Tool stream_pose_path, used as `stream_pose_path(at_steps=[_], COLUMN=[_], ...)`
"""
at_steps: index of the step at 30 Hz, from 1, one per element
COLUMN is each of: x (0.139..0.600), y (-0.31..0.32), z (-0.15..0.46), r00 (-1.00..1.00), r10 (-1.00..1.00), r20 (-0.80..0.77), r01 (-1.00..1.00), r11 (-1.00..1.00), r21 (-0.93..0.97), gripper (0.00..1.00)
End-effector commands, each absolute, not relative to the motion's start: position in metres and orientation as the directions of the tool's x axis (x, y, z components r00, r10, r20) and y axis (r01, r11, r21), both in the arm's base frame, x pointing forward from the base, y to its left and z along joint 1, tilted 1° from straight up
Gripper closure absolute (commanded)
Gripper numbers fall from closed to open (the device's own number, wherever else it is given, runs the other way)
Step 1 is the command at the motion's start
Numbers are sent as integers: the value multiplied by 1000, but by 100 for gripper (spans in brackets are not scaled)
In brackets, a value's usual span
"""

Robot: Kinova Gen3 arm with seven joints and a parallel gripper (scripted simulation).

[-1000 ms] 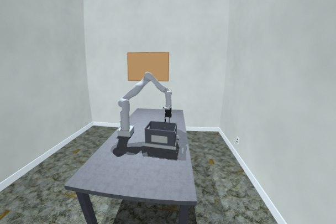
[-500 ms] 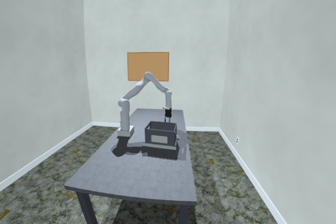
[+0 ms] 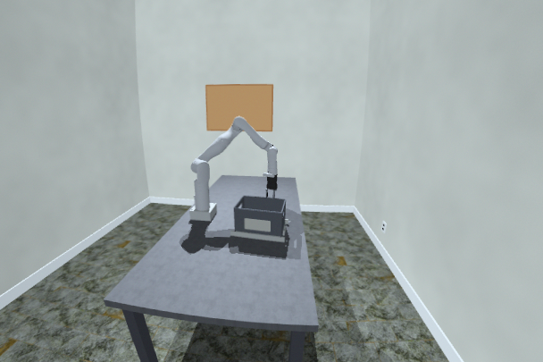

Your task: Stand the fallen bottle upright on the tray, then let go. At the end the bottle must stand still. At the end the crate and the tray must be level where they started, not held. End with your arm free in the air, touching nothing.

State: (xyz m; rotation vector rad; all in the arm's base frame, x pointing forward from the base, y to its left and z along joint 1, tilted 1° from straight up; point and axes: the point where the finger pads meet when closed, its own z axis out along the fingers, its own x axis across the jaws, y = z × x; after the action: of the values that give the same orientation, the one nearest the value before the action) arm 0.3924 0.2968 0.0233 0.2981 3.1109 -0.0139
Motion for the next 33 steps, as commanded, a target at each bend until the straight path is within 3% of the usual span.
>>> stream_pose_path(at_steps=[1, 33], x=[393, 393], y=[297, 297], z=[23, -4], r00=[-982, -982], r10=[190, 190], r20=[-18, -18], r01=[190, 190], r11=[982, 982], r21=[-6, -6], gripper=[0, 0])
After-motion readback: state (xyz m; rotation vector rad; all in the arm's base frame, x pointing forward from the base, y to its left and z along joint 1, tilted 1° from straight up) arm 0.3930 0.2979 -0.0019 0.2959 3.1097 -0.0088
